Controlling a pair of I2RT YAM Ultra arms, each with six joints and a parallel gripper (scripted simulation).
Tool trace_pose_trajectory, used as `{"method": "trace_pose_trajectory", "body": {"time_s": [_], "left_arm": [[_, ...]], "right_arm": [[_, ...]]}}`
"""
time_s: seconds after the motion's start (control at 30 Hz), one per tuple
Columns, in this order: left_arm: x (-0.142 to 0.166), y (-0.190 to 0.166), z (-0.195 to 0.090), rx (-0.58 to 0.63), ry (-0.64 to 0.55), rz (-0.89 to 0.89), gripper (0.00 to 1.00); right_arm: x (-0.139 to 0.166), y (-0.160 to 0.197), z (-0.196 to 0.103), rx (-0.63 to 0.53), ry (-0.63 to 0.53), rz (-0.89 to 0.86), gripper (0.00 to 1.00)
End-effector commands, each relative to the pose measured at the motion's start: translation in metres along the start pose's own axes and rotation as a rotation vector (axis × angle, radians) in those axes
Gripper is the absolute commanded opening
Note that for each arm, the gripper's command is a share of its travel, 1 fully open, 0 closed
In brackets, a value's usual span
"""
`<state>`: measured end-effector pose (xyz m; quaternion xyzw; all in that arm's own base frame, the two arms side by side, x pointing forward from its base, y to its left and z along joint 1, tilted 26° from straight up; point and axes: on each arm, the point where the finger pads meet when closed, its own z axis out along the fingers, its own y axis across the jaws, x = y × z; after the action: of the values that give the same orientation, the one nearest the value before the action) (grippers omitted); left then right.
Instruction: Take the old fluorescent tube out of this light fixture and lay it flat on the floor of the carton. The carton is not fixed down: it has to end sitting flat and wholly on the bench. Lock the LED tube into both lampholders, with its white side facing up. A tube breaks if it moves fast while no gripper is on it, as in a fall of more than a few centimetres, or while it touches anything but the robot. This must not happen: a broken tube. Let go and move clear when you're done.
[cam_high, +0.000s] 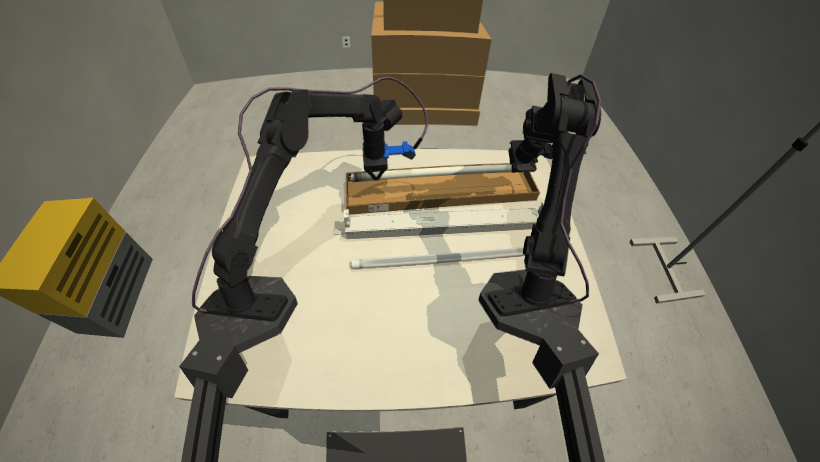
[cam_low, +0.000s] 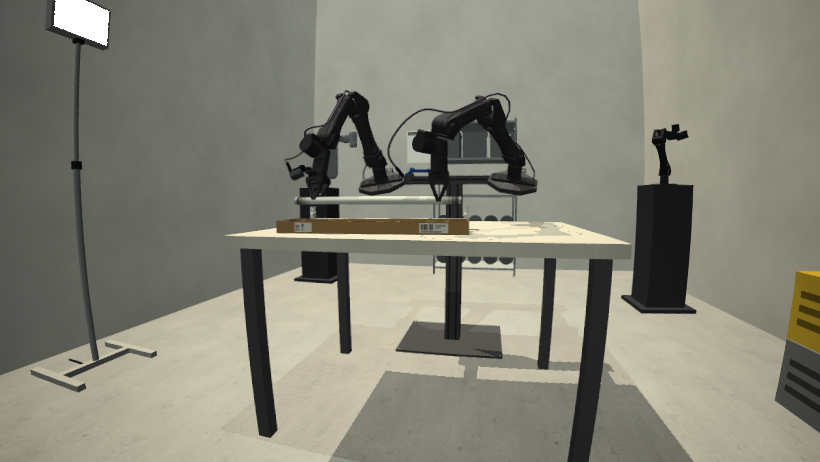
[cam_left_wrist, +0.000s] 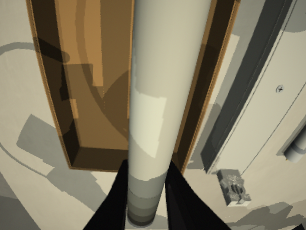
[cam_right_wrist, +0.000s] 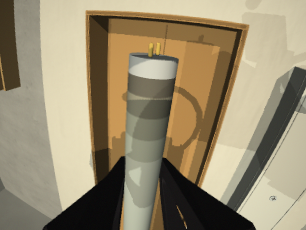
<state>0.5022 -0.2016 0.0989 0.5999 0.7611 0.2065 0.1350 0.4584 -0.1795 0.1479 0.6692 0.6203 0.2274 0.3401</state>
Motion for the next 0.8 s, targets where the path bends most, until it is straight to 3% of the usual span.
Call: {"method": "trace_pose_trajectory", "body": {"time_s": [0.0,0.07,0.13,0.33,0.4,0.53,0.63,0.73,0.77], "left_arm": [[-0.014,0.014,-0.032,-0.043,-0.064,-0.006,0.11],[-0.014,0.001,-0.01,-0.002,-0.031,0.018,0.11],[-0.005,0.008,-0.009,-0.002,-0.023,0.004,0.11],[-0.013,0.013,-0.028,-0.032,-0.056,0.0,0.11],[-0.01,0.005,-0.007,0.001,-0.025,0.015,0.11],[-0.007,0.011,-0.011,-0.004,-0.027,0.005,0.11],[-0.015,0.021,-0.036,-0.049,-0.07,-0.005,0.11],[-0.008,0.009,-0.006,0.003,-0.023,0.007,0.11],[-0.008,0.016,-0.016,-0.016,-0.037,-0.012,0.11]], "right_arm": [[-0.01,0.03,-0.015,-0.08,-0.033,-0.013,0.11],[-0.005,0.011,0.0,-0.011,-0.016,-0.005,0.11],[0.002,0.015,-0.002,-0.017,0.0,-0.01,0.11],[-0.011,0.022,-0.009,-0.04,-0.02,0.002,0.11],[-0.003,0.019,-0.001,-0.032,-0.01,-0.009,0.11],[0.001,0.016,0.002,-0.008,-0.004,-0.008,0.11],[-0.011,0.042,-0.018,-0.098,-0.033,-0.011,0.11],[-0.003,0.014,0.004,-0.002,-0.007,-0.003,0.11],[-0.005,0.029,-0.006,-0.055,-0.017,-0.014,0.11]]}}
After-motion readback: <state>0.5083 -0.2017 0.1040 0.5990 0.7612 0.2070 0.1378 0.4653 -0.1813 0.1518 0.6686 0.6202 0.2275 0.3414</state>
